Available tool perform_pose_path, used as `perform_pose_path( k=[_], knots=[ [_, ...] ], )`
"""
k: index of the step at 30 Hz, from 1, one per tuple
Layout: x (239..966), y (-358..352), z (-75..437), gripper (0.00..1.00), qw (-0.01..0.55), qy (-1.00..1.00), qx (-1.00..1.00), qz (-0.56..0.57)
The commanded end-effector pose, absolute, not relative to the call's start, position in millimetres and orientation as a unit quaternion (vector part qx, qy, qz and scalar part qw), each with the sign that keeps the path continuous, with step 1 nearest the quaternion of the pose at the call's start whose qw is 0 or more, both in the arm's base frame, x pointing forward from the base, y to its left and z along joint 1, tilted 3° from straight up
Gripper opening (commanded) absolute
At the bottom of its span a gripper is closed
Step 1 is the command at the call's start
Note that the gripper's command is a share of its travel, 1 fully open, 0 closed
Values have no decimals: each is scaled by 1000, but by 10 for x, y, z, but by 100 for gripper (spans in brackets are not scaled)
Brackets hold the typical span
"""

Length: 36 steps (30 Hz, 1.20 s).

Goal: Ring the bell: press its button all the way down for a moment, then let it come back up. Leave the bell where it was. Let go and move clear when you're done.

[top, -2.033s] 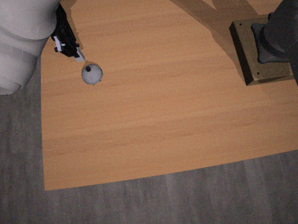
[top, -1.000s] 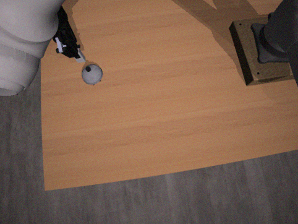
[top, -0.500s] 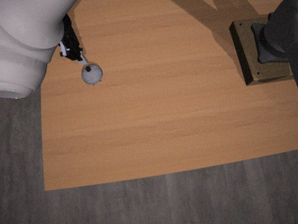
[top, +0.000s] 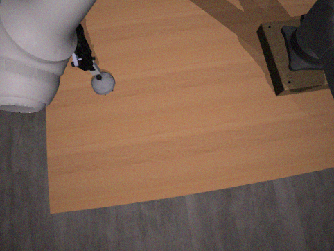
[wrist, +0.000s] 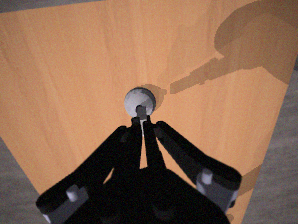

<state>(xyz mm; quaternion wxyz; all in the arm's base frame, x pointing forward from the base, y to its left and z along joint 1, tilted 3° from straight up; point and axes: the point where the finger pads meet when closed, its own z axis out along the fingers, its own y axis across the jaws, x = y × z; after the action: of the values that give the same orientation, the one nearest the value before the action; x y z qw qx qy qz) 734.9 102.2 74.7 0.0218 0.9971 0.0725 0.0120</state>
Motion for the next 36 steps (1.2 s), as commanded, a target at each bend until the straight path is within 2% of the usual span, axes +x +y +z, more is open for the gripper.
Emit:
perform_pose_path(
  k=[1,36],
  knots=[
    [7352,1014,702,0,22,73,997,12],
    [7354,1006,651,0,22,73,997,12]
  ],
)
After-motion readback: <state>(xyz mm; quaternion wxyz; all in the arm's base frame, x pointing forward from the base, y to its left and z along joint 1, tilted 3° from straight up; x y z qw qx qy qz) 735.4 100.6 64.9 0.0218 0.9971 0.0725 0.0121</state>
